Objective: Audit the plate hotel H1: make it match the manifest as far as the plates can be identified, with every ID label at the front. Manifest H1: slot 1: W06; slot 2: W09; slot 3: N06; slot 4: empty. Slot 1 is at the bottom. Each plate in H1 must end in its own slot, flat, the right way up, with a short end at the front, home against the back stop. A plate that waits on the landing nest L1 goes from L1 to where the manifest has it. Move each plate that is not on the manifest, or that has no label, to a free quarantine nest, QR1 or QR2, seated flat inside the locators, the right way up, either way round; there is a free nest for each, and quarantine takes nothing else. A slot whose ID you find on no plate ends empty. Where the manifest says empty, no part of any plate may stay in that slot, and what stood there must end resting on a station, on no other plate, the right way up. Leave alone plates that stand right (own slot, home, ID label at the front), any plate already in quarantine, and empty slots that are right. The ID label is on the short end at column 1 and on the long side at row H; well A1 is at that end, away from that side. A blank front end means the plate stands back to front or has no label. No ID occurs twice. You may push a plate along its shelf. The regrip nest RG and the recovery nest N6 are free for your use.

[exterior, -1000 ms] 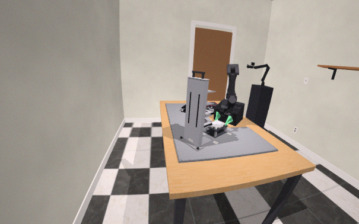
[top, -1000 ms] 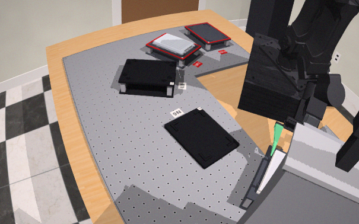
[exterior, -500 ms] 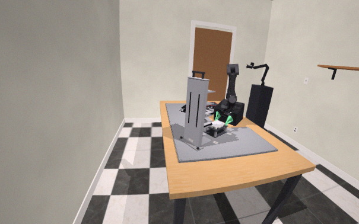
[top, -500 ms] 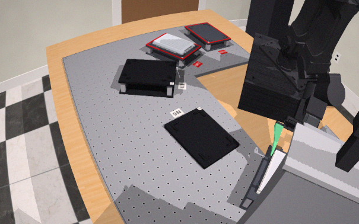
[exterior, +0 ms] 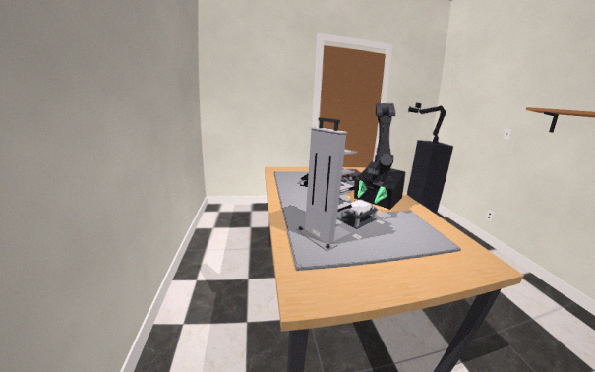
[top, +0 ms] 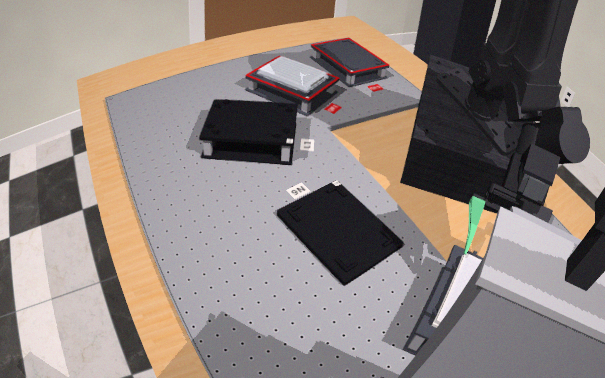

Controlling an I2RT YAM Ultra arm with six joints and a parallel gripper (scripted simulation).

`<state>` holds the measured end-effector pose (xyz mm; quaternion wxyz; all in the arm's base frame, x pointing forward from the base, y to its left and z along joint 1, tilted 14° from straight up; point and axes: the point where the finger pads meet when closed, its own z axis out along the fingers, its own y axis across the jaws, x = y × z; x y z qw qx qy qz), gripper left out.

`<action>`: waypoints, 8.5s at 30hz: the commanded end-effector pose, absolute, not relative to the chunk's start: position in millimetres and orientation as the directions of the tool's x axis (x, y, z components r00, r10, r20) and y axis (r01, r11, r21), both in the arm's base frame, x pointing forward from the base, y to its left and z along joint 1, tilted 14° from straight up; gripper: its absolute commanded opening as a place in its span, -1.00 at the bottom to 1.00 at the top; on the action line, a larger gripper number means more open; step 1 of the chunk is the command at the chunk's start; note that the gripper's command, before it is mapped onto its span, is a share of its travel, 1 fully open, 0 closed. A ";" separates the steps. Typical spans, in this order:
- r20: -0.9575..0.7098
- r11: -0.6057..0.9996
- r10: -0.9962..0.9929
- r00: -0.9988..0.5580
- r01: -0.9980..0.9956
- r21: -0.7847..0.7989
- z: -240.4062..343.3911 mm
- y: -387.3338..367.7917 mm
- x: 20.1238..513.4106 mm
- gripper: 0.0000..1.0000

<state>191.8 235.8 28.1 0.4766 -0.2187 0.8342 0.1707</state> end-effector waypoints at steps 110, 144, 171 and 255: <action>-0.685 0.520 -0.683 -0.253 -0.828 -0.212 182.2 282.8 141.6 1.00; -0.314 -0.111 -0.925 0.214 -0.942 -0.316 192.9 380.5 115.6 1.00; -0.074 -0.490 -0.850 0.522 -0.833 -0.257 206.3 378.2 119.1 1.00; -0.046 -0.495 -0.855 0.517 -0.838 -0.229 67.3 395.9 142.2 1.00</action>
